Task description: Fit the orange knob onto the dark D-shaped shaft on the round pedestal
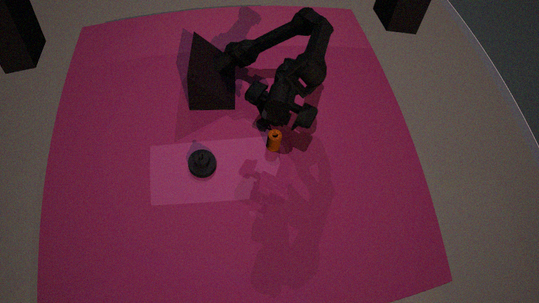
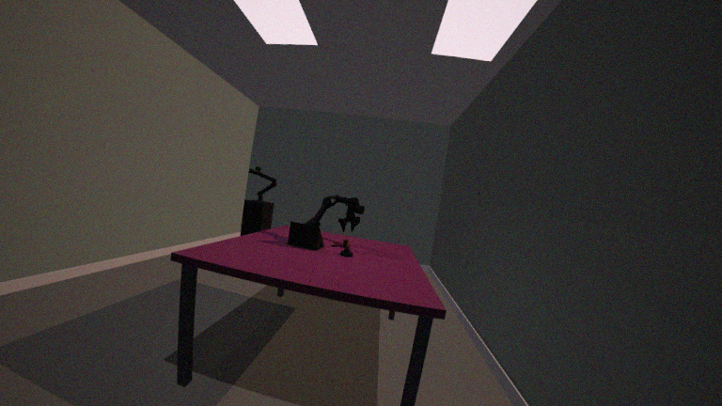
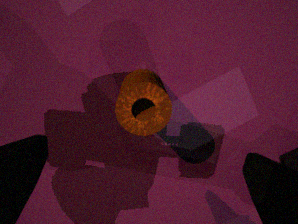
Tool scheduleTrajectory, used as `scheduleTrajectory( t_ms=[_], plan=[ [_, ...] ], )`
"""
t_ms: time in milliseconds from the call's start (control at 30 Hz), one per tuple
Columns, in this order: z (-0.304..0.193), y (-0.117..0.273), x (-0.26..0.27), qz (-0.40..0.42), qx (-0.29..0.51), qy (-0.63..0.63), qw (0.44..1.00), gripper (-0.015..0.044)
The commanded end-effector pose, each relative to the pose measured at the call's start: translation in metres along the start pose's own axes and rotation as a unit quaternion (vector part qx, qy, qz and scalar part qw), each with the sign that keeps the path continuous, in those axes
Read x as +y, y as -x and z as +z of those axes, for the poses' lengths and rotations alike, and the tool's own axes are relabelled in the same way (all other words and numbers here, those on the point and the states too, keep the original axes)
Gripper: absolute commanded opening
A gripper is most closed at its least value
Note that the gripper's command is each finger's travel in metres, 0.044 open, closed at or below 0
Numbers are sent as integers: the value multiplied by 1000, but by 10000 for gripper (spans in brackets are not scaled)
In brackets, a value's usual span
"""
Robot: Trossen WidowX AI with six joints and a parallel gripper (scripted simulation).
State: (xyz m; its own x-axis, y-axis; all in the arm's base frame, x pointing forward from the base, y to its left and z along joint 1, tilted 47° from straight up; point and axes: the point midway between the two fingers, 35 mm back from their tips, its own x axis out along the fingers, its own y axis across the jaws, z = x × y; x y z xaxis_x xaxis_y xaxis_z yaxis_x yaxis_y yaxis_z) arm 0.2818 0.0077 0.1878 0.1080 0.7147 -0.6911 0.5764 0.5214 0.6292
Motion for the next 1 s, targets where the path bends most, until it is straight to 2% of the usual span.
scheduleTrajectory(
  t_ms=[0, 433, 600, 967],
  plan=[
    [0, 0, 0, 2, -1, 270, 963, 440],
    [0, 0, 1, 3, -1, 270, 963, 440],
    [0, -33, 2, 3, -1, 270, 963, 440],
    [-1, -51, 2, 3, -1, 270, 963, 440]
  ],
)
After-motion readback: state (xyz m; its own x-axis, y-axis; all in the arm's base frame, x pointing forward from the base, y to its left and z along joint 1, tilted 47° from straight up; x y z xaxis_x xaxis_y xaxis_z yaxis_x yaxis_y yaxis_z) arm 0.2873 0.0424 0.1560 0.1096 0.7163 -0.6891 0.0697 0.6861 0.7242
